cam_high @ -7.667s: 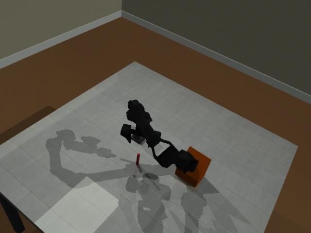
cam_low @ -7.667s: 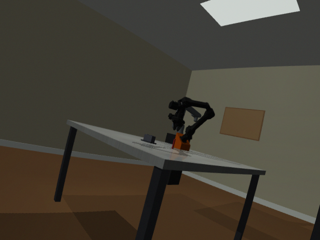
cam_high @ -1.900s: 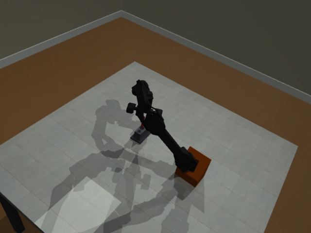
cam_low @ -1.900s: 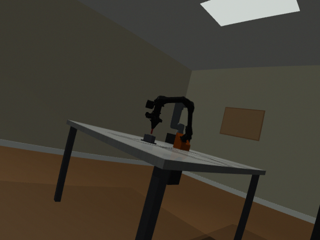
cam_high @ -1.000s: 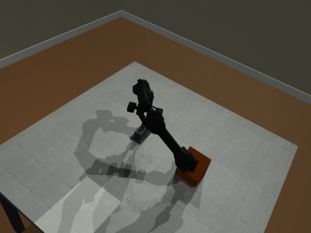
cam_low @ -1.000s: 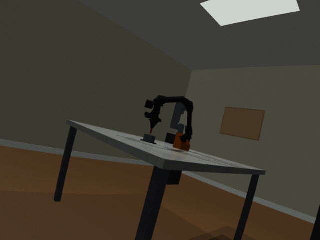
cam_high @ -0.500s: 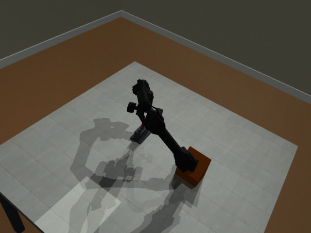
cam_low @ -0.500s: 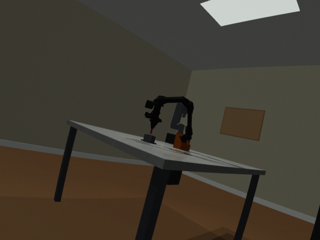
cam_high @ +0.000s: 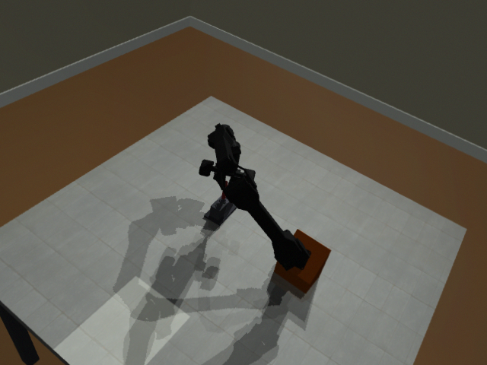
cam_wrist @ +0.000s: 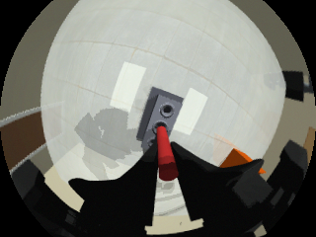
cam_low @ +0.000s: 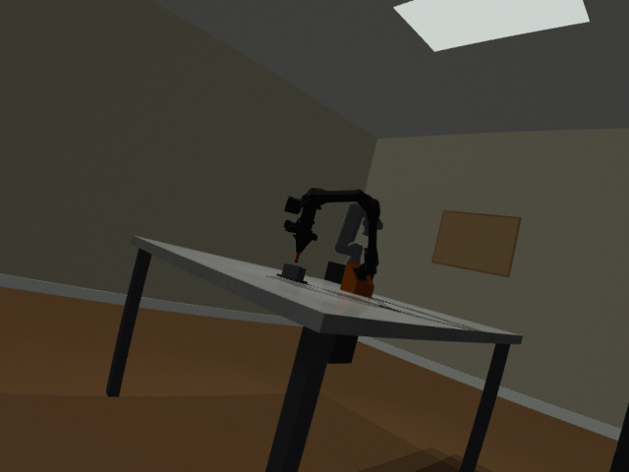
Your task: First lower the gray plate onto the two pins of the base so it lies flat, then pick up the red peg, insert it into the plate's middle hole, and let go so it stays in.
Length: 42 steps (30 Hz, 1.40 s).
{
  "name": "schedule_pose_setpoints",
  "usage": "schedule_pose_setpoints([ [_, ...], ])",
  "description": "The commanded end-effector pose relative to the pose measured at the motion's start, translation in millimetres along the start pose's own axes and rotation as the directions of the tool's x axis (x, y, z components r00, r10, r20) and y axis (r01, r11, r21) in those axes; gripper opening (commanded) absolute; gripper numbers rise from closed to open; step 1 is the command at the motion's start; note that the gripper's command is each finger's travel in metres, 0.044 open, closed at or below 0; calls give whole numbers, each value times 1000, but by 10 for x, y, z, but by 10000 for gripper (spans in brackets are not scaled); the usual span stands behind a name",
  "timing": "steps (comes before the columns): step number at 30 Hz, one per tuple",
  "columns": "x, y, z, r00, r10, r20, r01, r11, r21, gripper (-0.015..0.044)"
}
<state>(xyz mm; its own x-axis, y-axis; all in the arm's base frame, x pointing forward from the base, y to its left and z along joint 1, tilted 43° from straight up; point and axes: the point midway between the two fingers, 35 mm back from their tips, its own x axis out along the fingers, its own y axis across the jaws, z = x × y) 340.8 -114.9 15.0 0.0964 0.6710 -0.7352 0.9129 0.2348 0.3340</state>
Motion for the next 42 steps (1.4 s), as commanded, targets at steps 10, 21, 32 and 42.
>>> schedule_pose_setpoints([
  [10, -4, 0, -8, 1000, 0, 1, 0, 1000, -1, 0],
  [21, -4, 2, -11, 1000, 0, 1, 0, 1000, -1, 0],
  [32, -4, 16, -13, 1000, 0, 1, 0, 1000, -1, 0],
  [42, 64, 8, -14, 1000, 0, 1, 0, 1000, -2, 0],
])
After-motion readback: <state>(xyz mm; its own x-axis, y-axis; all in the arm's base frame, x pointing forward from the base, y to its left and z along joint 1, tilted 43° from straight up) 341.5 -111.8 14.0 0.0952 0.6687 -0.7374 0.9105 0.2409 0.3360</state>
